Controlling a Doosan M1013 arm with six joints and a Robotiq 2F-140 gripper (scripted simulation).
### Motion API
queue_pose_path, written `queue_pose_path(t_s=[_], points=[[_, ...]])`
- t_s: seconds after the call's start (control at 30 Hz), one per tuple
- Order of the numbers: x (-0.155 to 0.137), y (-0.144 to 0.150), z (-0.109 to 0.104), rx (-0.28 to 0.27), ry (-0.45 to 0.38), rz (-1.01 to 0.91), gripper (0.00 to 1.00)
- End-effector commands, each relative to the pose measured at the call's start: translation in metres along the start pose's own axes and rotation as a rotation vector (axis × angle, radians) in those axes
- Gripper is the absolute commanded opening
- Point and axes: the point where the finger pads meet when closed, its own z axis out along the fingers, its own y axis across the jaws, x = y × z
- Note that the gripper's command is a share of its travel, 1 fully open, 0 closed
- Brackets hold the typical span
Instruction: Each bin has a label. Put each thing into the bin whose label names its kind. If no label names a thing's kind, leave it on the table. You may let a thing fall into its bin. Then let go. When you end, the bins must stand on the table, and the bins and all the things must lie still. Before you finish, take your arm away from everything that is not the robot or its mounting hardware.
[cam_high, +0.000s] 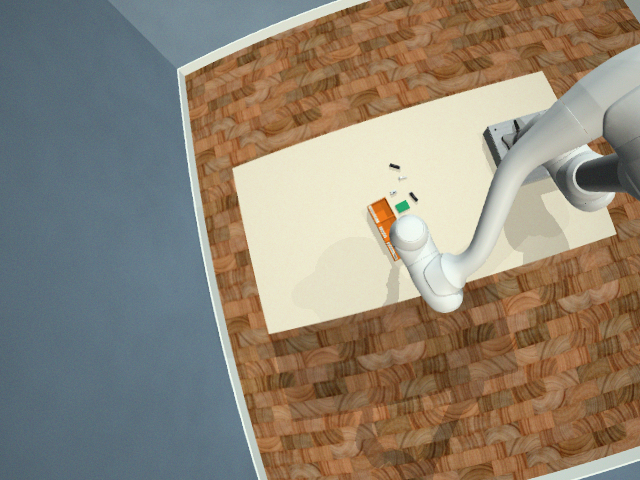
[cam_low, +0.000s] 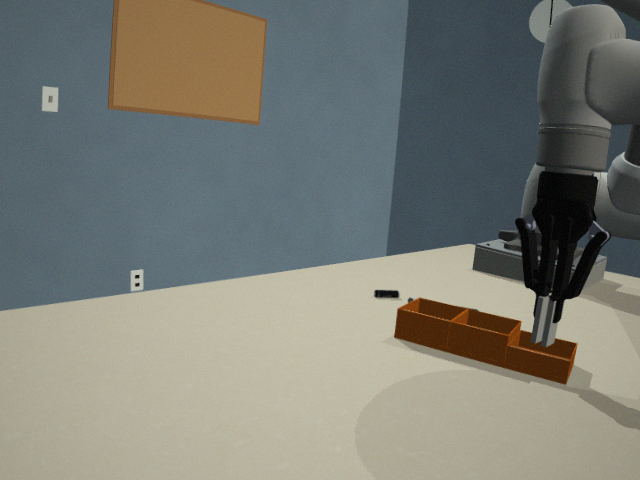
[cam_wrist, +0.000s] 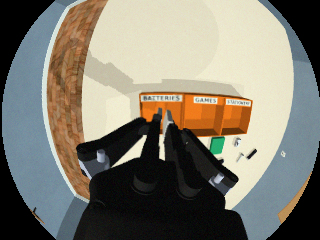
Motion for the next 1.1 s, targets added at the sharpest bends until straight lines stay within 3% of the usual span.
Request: queue_pose_path(t_s=[0.0,0.13,1.07], points=[[0.0001,-0.0001,0.0092,0.000,0.000,0.000,0.05],[0.0001,-0.0001,0.0179,0.000,0.000,0.000,0.05],[0.0001,-0.0001,0.0179,0.000,0.000,0.000,0.05]])
